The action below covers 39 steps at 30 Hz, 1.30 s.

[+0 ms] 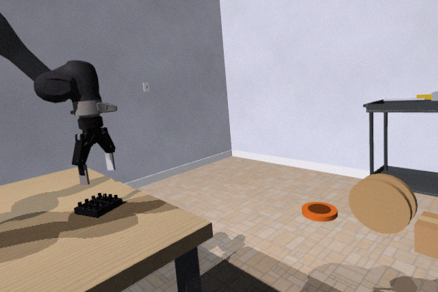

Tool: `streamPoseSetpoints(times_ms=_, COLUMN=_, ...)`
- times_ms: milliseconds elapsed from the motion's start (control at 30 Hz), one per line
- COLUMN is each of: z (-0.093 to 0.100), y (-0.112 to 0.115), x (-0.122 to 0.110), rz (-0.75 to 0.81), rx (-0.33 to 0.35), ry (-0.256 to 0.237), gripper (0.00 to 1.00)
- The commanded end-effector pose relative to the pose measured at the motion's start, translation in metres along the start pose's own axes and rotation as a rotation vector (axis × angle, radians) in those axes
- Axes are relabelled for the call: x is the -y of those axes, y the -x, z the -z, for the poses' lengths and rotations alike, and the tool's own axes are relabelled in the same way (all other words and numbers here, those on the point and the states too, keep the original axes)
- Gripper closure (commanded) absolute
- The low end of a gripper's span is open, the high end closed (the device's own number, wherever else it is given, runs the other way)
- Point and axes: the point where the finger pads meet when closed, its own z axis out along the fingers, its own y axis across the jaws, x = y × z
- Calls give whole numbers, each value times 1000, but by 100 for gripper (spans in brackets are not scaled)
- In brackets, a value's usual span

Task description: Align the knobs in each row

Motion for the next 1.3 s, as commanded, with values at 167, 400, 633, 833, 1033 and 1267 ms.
streamPoseSetpoints(times_ms=167, z=0, y=1, x=11, rz=-224, rx=-4, ry=7, gripper=0)
streamPoseSetpoints(times_ms=400, z=1, y=2, x=19, rz=-304, rx=-3, ry=4, gripper=0)
streamPoseSetpoints(times_ms=633, z=1, y=2, x=19, rz=-304, rx=-3, ry=4, gripper=88)
streamPoseSetpoints(times_ms=833, z=1, y=2, x=19, rz=-304, rx=-3, ry=4, gripper=88)
streamPoseSetpoints(times_ms=1033, z=1, y=2, x=19, rz=-304, rx=-3, ry=4, gripper=88)
streamPoseSetpoints(times_ms=1267, z=1, y=2, x=19, rz=-304, rx=-3, ry=4, gripper=88)
